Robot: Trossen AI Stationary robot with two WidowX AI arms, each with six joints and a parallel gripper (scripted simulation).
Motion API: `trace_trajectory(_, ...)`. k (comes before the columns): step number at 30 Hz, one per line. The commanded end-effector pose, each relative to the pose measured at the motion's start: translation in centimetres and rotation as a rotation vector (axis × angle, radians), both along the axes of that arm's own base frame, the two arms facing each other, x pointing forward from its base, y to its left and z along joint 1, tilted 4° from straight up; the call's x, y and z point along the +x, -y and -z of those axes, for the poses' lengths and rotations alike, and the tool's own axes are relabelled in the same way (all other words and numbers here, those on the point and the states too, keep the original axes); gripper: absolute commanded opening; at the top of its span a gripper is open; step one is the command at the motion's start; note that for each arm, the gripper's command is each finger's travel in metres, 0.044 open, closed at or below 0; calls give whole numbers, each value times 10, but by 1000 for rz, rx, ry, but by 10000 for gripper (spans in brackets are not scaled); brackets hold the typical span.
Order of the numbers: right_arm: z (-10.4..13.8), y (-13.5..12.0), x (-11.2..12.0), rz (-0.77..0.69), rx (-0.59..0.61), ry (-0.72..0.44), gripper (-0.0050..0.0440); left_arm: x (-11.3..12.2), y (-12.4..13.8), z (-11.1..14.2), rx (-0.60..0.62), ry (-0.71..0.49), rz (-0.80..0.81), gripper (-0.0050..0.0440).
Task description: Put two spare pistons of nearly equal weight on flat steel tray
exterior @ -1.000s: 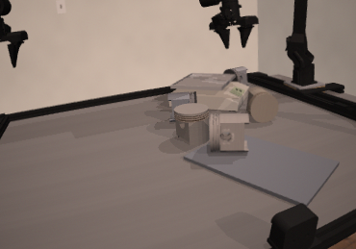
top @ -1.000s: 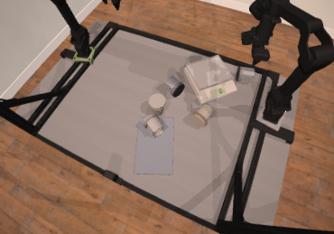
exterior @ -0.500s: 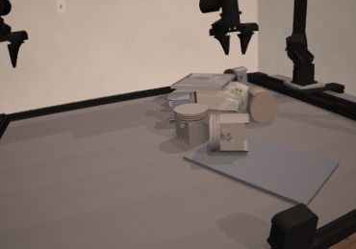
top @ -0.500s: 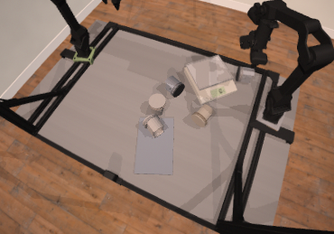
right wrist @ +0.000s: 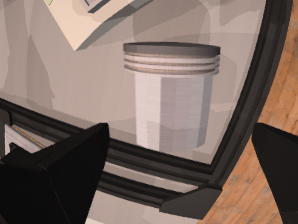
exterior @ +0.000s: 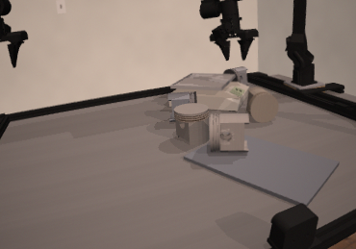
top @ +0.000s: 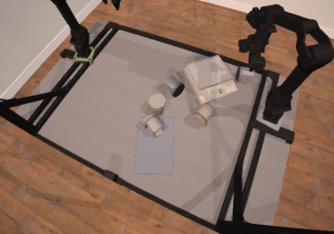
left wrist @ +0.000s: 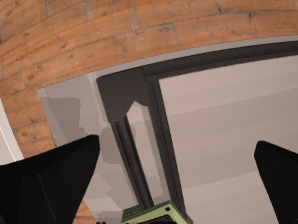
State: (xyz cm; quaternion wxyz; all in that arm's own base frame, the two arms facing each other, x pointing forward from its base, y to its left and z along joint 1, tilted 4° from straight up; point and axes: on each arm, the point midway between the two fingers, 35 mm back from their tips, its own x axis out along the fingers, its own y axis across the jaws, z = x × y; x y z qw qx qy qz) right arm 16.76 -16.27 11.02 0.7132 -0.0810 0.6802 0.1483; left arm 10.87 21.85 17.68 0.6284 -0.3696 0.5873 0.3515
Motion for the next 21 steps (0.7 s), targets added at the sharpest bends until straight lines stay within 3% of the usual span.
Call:
trace_trajectory(1, 9, -3, -1, 7, 20, -8, 378, 0, 0, 0, -1, 1, 1, 440)
trace_trajectory(21, 35, -6, 0, 7, 20, -8, 378, 0, 0, 0, -1, 1, 1, 440)
